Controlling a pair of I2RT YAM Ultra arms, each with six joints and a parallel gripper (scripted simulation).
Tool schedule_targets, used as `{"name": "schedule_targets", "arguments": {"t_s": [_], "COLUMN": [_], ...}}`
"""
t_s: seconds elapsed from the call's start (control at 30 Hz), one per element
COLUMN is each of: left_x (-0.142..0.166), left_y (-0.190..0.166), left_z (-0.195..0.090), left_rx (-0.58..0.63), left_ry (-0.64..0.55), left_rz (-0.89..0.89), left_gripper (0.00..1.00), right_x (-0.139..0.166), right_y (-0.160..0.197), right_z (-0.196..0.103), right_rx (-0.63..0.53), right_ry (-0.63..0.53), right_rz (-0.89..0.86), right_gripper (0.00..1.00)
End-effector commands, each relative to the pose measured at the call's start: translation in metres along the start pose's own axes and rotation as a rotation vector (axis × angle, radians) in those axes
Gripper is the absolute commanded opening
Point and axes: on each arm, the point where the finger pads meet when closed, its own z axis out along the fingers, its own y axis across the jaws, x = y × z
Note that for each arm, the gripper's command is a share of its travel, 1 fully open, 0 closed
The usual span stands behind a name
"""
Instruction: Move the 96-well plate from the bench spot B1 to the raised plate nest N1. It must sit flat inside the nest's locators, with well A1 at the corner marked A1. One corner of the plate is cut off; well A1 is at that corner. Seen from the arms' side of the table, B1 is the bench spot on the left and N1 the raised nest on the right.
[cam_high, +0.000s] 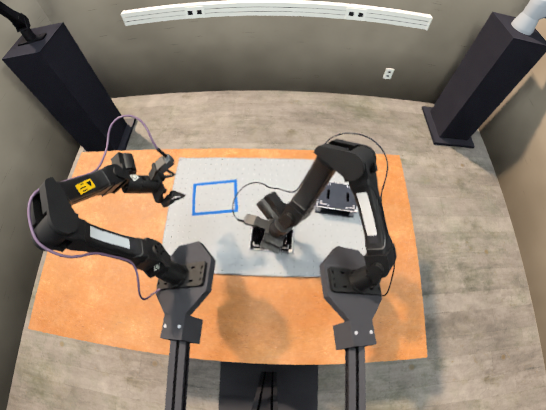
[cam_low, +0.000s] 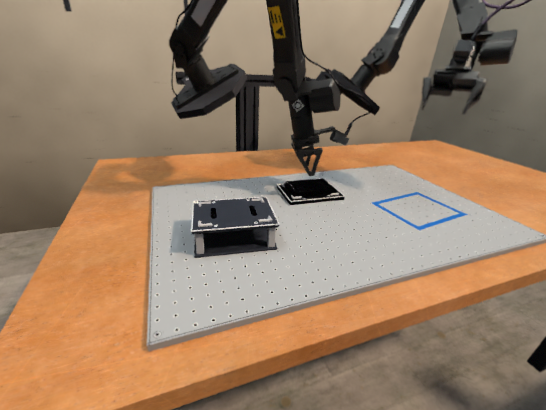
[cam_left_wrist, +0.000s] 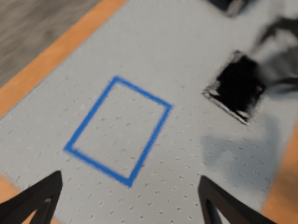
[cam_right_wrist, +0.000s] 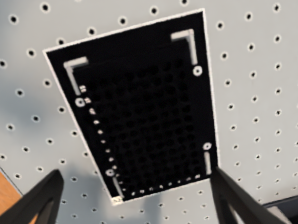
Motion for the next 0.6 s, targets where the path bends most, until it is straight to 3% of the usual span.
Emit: {"name": "schedule_targets", "arguments": {"t_s": [0.0, 0.3, 0.57], "left_x": [-0.017, -0.051, -0.06], "left_y": [-0.02, -0.091, -0.093], "left_z": [-0.016, -0.046, -0.05], "left_rx": [0.108, 0.339, 0.331], "left_ry": [-0.024, -0.102, -0.118], "left_rz": [0.112, 0.438, 0.486], "left_gripper": [1.0, 1.0, 1.0], "right_x": [0.012, 0.001, -0.015], "right_y": [0.011, -0.006, -0.014], "right_z": [0.001, -0.005, -0.005], "right_rx": [-0.049, -0.096, -0.083], "right_ry": [0.114, 0.231, 0.203], "right_rz": [-0.106, -0.265, -0.247], "right_gripper": [1.0, 1.0, 1.0]}}
